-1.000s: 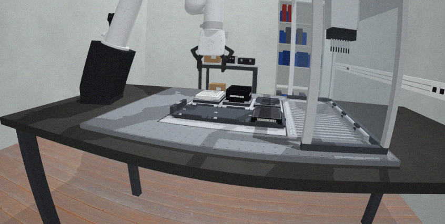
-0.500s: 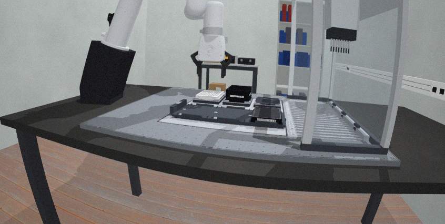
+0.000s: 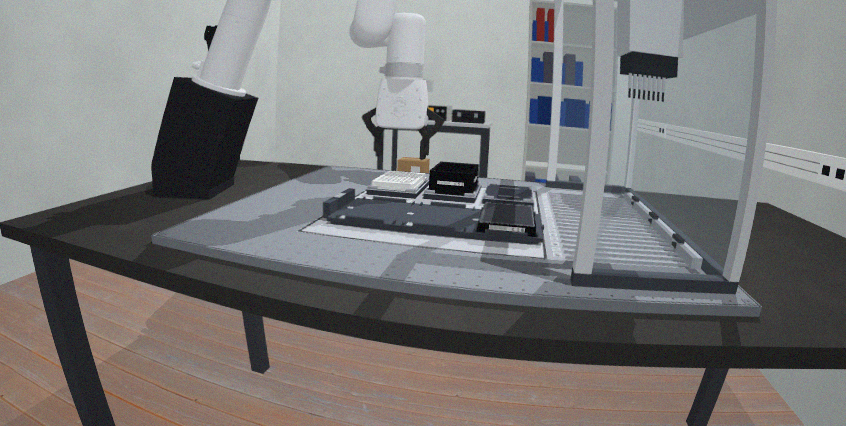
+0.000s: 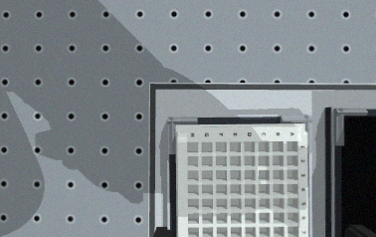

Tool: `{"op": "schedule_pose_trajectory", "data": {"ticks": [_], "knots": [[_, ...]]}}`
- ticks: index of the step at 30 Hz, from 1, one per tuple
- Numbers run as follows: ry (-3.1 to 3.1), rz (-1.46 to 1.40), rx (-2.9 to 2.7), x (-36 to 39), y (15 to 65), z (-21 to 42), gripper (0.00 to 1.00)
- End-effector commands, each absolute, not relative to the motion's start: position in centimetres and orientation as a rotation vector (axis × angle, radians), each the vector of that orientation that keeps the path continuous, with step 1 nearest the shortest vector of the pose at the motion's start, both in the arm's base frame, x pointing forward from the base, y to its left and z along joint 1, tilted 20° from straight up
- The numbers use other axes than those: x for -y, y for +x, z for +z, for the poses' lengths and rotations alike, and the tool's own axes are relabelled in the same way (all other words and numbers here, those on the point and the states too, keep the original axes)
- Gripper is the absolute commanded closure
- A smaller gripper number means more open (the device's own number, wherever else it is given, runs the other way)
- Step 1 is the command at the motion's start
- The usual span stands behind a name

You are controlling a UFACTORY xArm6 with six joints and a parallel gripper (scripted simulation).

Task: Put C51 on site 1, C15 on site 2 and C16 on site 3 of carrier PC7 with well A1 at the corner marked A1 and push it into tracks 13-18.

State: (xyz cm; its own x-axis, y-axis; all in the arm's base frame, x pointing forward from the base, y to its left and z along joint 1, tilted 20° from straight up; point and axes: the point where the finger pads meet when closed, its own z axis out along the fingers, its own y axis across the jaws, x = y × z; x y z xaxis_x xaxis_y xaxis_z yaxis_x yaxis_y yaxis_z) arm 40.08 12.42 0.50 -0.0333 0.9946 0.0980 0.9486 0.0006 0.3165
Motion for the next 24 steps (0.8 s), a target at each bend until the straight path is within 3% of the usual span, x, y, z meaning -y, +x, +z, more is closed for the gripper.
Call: {"op": "schedule_pose_trajectory", "data": {"ticks": [1, 24], "knots": [[2.061, 0.443, -2.092, -12.5, 40.4, 0.0, 0.00], [2.061, 0.443, -2.092, -12.7, 41.0, -1.9, 0.00]]}}
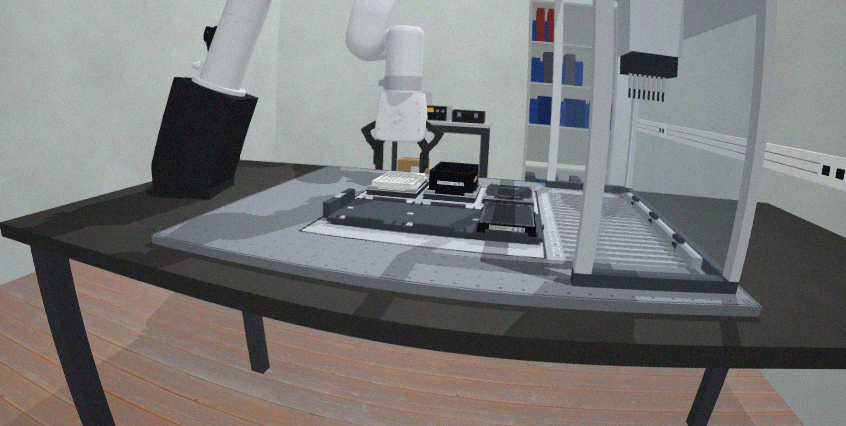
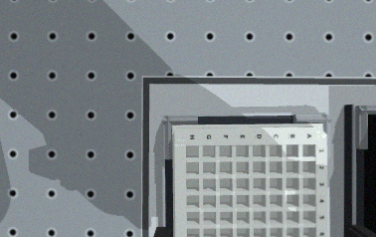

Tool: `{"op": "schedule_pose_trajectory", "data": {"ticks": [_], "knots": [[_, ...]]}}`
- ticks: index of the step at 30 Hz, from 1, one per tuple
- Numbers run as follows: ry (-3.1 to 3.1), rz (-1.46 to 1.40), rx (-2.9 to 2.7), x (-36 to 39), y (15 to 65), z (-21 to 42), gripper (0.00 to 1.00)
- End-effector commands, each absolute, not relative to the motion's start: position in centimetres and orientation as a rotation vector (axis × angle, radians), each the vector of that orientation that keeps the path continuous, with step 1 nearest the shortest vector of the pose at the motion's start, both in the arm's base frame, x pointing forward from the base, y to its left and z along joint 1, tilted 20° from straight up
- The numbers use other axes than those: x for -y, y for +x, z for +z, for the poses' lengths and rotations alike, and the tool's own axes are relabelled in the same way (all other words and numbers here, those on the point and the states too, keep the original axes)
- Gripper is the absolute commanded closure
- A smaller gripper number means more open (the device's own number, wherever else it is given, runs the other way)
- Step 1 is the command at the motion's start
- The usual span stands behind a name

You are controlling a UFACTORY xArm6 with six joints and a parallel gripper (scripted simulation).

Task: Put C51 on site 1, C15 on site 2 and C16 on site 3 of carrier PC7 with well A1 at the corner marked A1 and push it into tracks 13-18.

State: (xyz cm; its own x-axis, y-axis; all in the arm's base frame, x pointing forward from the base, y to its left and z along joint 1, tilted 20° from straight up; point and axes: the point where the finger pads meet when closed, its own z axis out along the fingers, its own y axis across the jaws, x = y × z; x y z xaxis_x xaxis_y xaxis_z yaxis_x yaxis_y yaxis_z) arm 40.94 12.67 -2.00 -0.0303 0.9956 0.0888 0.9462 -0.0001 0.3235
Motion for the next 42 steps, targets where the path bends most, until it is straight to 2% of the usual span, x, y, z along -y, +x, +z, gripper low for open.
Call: {"op": "schedule_pose_trajectory", "data": {"ticks": [1, 42], "knots": [[2.061, 0.443, -2.092, -12.7, 41.0, -1.9, 0.00], [2.061, 0.443, -2.092, -12.9, 41.7, -3.8, 0.00]]}}
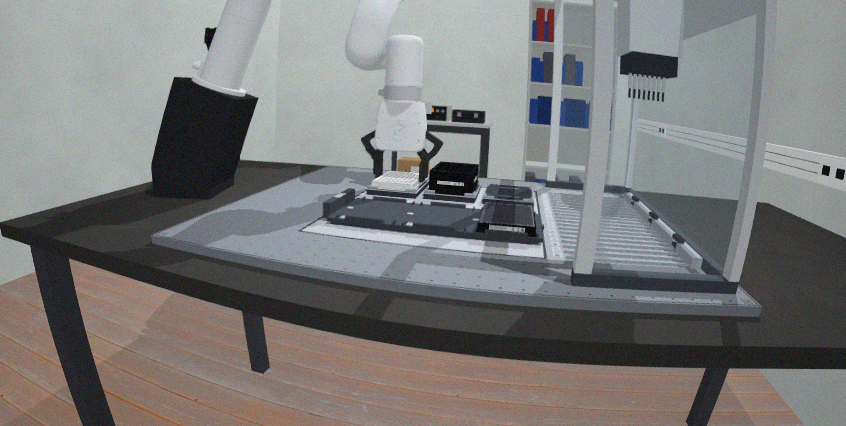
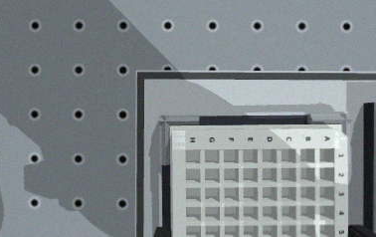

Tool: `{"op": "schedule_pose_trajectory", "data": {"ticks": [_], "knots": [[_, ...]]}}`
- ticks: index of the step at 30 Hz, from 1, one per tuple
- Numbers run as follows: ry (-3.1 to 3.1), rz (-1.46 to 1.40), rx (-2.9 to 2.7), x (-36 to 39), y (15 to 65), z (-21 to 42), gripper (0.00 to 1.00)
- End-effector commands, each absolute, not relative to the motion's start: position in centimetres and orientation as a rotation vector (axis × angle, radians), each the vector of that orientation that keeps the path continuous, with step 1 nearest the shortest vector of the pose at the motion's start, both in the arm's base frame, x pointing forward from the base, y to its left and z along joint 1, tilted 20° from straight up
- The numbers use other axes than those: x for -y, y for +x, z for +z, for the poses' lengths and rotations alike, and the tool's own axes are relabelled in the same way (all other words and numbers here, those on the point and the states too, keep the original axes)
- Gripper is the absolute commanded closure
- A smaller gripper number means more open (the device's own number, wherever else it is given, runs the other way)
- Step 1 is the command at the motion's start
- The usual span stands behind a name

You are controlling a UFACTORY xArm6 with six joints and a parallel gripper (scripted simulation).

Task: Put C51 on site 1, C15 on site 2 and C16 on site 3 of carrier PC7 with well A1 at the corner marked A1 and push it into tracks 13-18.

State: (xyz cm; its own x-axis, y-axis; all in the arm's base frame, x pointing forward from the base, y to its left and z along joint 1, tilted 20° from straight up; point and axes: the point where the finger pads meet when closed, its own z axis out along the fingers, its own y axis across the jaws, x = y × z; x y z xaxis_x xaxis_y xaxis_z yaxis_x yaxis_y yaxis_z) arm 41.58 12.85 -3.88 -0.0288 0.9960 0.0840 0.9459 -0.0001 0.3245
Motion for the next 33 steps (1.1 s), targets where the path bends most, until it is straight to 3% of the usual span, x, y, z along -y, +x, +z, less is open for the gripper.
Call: {"op": "schedule_pose_trajectory", "data": {"ticks": [1, 13, 14, 33], "knots": [[2.061, 0.443, -2.092, -12.89, 41.67, -3.81, 0.00], [2.061, 0.443, -2.092, -12.89, 41.67, -3.80, 0.00], [2.061, 0.443, -2.092, -12.88, 41.65, -3.75, 1.00], [2.061, 0.443, -2.092, -12.88, 41.65, -3.75, 1.00]]}}
